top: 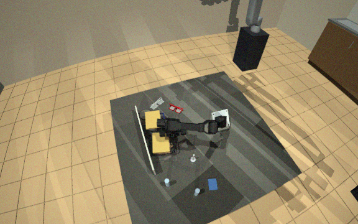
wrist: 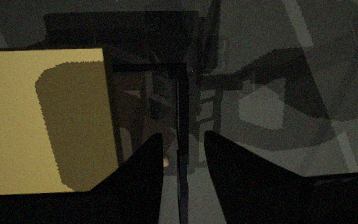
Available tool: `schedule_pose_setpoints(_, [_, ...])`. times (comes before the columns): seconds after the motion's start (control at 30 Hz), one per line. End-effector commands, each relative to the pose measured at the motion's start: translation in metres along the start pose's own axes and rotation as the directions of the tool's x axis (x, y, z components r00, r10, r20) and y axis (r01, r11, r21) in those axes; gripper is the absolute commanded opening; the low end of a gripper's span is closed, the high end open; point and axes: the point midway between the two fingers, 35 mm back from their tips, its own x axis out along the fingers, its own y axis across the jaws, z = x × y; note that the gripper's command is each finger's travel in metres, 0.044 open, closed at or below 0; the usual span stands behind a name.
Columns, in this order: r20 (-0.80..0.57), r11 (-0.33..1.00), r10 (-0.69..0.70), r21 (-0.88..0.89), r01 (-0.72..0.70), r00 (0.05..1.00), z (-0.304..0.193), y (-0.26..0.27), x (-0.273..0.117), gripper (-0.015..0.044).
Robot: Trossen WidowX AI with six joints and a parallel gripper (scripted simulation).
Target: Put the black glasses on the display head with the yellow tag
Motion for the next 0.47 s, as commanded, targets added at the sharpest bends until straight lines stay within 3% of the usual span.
schedule_pose_setpoints(0.0, [0.005,1.000,-0.017,0.002,0.017,1.000,0.001,-0.009,0.000,0.0107])
schedule_pose_setpoints(0.43, [0.005,1.000,-0.019,0.004,0.019,1.000,0.001,-0.058,-0.016,0.0107])
